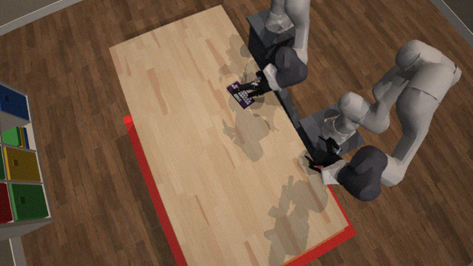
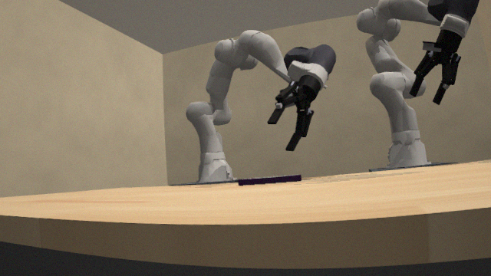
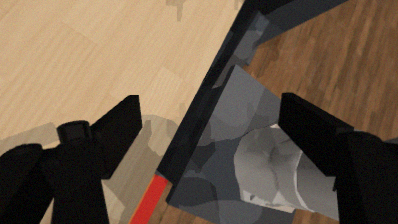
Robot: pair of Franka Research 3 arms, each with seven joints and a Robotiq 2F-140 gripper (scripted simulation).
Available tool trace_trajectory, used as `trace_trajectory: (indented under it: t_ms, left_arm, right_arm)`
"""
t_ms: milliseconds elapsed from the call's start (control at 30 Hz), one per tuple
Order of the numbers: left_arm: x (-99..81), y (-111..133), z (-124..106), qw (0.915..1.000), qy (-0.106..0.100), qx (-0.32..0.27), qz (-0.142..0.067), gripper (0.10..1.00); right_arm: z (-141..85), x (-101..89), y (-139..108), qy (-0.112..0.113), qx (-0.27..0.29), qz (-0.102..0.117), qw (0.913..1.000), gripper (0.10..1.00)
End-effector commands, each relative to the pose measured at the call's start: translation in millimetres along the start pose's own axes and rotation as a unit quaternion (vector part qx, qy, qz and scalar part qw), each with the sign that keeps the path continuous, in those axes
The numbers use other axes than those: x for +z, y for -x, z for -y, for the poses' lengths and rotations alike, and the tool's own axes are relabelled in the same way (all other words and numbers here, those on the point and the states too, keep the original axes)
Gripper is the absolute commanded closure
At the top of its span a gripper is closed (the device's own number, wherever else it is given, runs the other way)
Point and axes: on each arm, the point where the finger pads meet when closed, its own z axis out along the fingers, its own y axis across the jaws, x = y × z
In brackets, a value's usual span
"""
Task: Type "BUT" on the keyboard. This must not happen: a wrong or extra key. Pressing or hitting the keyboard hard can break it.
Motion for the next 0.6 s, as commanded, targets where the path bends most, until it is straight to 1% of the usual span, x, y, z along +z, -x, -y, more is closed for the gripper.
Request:
trace_trajectory:
  t_ms: [0,33,100,233,333,433,567]
  left_arm:
    - [0.0,0,0,1.0,0.0,0.0,0.0,0.098]
    - [0.0,0,0,1.0,0.0,0.0,0.0,0.098]
    - [0.0,0,0,1.0,0.0,0.0,0.0,0.098]
    - [0.0,0,0,1.0,0.0,0.0,0.0,0.098]
    - [0.0,0,0,1.0,0.0,0.0,0.0,0.098]
    - [0.0,0,0,1.0,0.0,0.0,0.0,0.098]
    - [0.0,0,0,1.0,0.0,0.0,0.0,0.098]
  right_arm:
    - [17,10.3,-10,0.006,-0.004,-0.011,0.9999,0.098]
    - [23,14.0,-14,0.009,-0.003,-0.015,0.9998,0.098]
    - [23,14.0,-14,0.009,-0.003,-0.015,0.9998,0.098]
    - [49,32.9,-33,0.021,-0.002,-0.033,0.9992,0.098]
    - [75,51.3,-54,0.034,0.0,-0.05,0.9982,0.098]
    - [105,72.8,-82,0.052,0.002,-0.069,0.9963,0.098]
    - [129,90.2,-107,0.067,0.004,-0.084,0.9942,0.098]
